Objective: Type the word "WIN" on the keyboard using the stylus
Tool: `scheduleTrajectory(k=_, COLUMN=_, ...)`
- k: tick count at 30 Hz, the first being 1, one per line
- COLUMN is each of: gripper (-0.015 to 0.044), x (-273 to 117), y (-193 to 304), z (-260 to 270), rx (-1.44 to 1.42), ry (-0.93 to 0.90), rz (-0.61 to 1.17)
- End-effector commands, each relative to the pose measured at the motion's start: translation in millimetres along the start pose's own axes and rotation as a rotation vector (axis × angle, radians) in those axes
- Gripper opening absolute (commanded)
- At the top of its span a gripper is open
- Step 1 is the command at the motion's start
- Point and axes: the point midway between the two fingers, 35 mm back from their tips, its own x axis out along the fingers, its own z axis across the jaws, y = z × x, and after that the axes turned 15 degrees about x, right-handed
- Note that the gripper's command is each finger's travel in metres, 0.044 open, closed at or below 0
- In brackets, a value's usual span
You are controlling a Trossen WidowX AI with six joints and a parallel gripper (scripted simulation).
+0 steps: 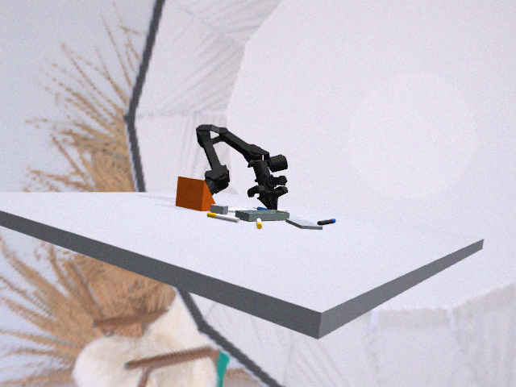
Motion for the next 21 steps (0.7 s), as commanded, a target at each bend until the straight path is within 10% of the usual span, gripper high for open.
scheduleTrajectory(k=1, gripper=0.0, x=-9, y=-6, z=2, rx=-0.006, ry=0.0, rz=-0.001)
scheduleTrajectory(k=21, gripper=0.0, x=-36, y=-20, z=5, rx=-0.037, ry=0.004, rz=0.013)
